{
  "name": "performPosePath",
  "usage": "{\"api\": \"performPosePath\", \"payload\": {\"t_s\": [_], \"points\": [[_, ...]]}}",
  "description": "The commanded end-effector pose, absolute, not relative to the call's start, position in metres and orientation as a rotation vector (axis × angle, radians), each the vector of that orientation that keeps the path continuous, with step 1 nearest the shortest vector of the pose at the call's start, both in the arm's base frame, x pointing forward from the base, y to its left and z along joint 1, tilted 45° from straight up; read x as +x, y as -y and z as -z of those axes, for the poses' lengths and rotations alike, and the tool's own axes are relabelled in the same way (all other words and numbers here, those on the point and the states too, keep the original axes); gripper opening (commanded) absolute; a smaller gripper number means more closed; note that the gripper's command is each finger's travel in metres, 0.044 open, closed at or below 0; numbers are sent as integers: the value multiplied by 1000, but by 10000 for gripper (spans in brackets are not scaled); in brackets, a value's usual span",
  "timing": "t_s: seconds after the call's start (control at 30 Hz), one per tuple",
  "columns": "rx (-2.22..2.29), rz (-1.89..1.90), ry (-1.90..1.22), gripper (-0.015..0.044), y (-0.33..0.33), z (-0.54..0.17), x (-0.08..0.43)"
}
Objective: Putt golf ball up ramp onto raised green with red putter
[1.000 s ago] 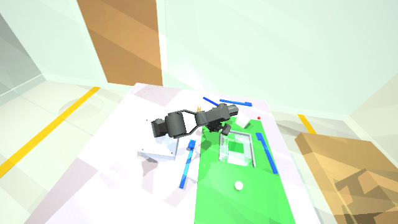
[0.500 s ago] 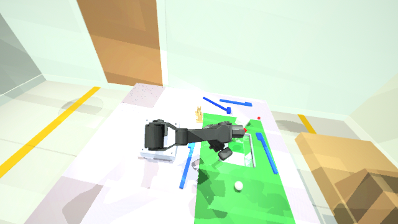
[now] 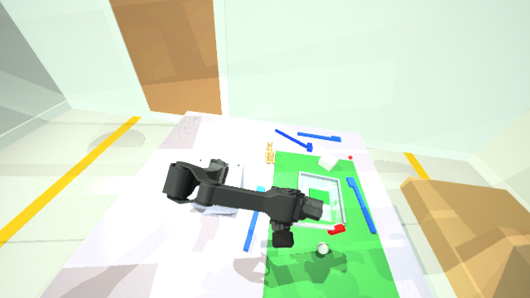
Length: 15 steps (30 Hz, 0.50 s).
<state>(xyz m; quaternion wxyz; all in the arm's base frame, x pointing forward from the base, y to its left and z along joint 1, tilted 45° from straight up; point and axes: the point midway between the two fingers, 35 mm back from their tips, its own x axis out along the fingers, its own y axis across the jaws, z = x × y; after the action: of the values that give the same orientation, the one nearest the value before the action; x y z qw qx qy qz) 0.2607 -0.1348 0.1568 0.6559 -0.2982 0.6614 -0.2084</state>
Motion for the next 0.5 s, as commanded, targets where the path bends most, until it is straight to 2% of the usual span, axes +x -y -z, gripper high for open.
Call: {"api": "performPosePath", "payload": {"t_s": [0.0, 0.47], "points": [[-572, 638, -1436, 0, 156, -186, 240], [-540, 688, -1420, 0, 167, -189, 233]]}}
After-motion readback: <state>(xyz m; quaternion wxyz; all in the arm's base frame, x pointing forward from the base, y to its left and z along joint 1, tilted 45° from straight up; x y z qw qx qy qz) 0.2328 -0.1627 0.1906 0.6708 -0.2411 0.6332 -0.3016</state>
